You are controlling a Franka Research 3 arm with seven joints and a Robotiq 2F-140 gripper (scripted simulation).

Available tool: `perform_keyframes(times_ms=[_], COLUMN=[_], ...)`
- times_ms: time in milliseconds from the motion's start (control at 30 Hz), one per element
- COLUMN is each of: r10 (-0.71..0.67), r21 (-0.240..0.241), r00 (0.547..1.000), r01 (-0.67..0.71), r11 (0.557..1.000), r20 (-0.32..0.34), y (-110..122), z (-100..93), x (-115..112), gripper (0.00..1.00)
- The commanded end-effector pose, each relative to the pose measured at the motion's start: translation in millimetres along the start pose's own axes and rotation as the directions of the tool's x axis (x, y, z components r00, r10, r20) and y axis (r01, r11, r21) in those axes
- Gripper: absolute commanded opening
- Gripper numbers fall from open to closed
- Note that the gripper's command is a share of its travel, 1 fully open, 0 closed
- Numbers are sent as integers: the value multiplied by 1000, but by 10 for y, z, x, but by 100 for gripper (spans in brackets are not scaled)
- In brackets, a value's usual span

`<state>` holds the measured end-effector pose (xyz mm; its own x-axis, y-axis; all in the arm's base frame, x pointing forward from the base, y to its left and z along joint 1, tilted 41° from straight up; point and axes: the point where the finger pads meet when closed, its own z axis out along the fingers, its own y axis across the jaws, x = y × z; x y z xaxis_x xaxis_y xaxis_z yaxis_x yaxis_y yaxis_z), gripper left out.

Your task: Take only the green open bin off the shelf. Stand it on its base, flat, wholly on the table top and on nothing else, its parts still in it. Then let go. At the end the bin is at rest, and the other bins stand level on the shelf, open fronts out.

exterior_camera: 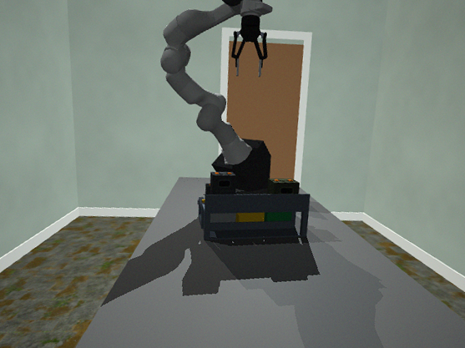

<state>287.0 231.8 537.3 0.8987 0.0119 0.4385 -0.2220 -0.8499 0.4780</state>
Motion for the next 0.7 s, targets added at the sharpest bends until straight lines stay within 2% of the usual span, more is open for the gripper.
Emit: perform_keyframes(times_ms=[0,667], r10=[-28,-19], r21=[-6,-1], r00=[1000,1000], r01=[28,19], r11=[1000,1000], r20=[1,0], y=[8,1], z=[7,-1], x=[5,0], gripper=[57,57])
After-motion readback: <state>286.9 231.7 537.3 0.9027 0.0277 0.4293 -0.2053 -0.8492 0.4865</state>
